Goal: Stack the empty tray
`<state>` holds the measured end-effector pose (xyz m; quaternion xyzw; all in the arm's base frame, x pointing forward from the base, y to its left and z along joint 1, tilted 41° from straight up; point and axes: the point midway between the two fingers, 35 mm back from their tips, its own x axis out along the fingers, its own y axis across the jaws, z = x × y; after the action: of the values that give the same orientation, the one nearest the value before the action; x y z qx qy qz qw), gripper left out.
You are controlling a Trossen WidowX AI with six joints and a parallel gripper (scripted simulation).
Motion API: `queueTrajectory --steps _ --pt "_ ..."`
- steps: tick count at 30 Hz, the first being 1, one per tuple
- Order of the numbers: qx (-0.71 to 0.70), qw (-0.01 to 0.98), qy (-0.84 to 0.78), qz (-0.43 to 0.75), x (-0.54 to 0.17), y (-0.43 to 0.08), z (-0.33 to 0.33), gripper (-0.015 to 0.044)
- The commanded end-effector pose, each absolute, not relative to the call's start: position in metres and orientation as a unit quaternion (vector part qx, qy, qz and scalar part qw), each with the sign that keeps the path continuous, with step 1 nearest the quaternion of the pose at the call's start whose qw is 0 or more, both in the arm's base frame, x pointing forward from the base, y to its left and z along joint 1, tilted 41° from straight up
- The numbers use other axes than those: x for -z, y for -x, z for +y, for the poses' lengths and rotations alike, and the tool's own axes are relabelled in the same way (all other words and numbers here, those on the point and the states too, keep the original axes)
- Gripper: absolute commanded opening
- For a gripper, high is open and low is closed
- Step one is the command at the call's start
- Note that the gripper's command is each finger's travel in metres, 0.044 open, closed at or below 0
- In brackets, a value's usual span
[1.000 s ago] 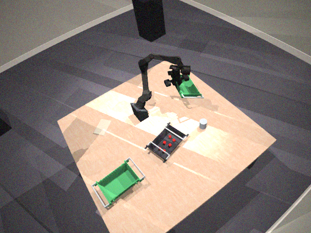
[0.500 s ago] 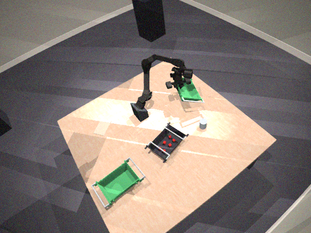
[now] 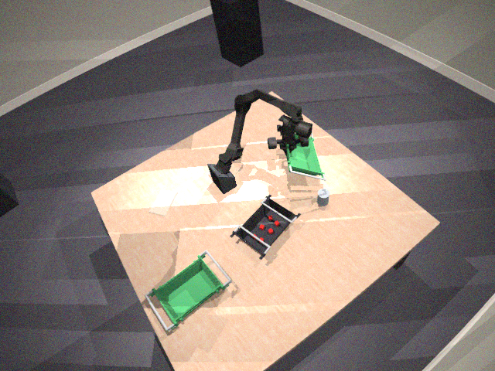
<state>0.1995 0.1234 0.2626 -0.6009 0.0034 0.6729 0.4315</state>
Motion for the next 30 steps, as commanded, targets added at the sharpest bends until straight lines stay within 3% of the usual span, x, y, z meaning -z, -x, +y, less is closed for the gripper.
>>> queueTrajectory --steps 1,30 --pt "-0.666 0.446 0.598 0.014 -0.262 -0.215 0.115 0.0" --pt "-0.662 0.526 0.517 0.134 -0.199 -0.297 0.028 0.0"
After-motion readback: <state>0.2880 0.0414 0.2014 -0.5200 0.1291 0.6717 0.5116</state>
